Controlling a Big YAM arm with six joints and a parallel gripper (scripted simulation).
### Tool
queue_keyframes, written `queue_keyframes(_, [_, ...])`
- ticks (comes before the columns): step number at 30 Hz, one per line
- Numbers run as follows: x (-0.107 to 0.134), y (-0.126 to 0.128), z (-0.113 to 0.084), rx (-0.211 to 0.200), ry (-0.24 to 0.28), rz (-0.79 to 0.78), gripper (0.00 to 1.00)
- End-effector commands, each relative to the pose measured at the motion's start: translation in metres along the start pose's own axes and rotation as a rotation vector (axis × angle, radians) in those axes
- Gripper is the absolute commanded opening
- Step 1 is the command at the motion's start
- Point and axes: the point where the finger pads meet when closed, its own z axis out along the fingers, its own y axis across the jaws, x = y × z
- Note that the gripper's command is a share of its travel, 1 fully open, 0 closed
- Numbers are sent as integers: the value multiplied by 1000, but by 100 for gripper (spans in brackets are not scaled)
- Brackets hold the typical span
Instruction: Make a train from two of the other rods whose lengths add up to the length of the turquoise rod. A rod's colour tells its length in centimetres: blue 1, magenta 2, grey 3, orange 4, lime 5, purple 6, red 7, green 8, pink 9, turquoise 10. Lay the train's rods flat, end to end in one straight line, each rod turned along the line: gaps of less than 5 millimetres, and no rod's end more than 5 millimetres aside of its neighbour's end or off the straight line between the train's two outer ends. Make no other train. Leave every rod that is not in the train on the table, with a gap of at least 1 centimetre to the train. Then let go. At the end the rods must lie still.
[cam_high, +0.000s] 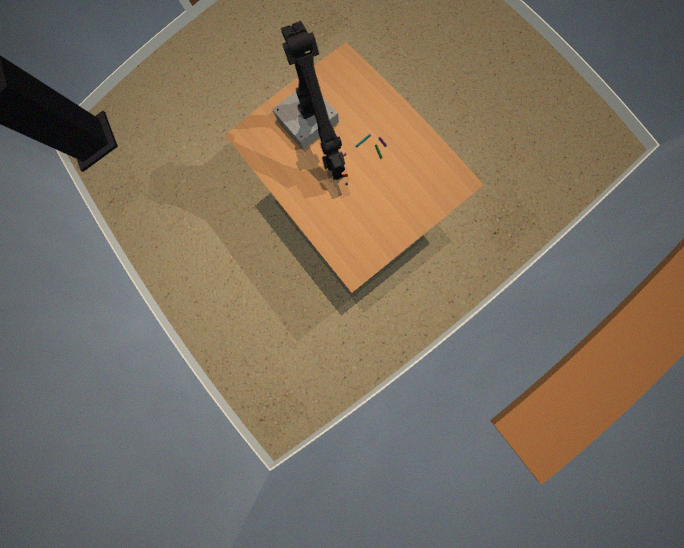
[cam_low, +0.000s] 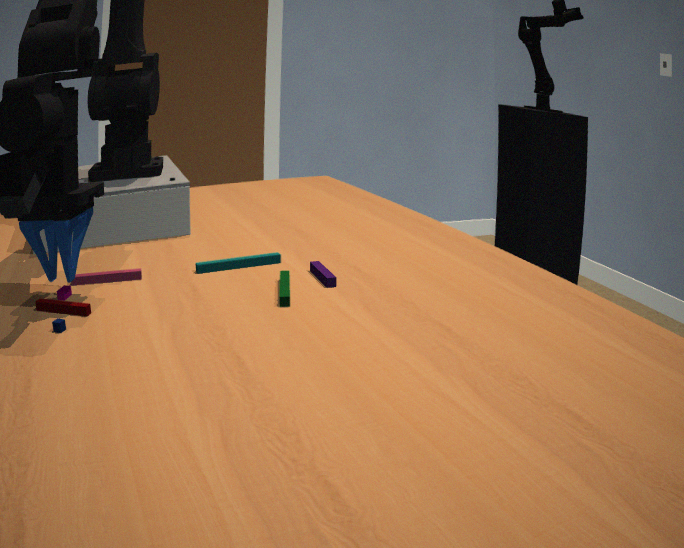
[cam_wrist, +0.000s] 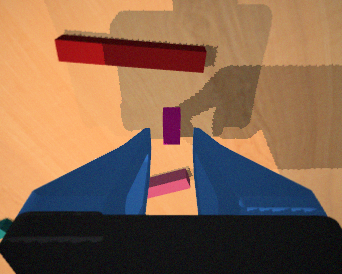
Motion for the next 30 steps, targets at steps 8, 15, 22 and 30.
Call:
queue_keyframes(8, [-1,3,2,0,-7,0,24])
queue_keyframes(15, [-4,4,-7,-4,-35,0,24])
queue_keyframes(22, [2,3,-3,-2,-23,0,24])
queue_keyframes(30, [2,3,-3,-2,-23,0,24])
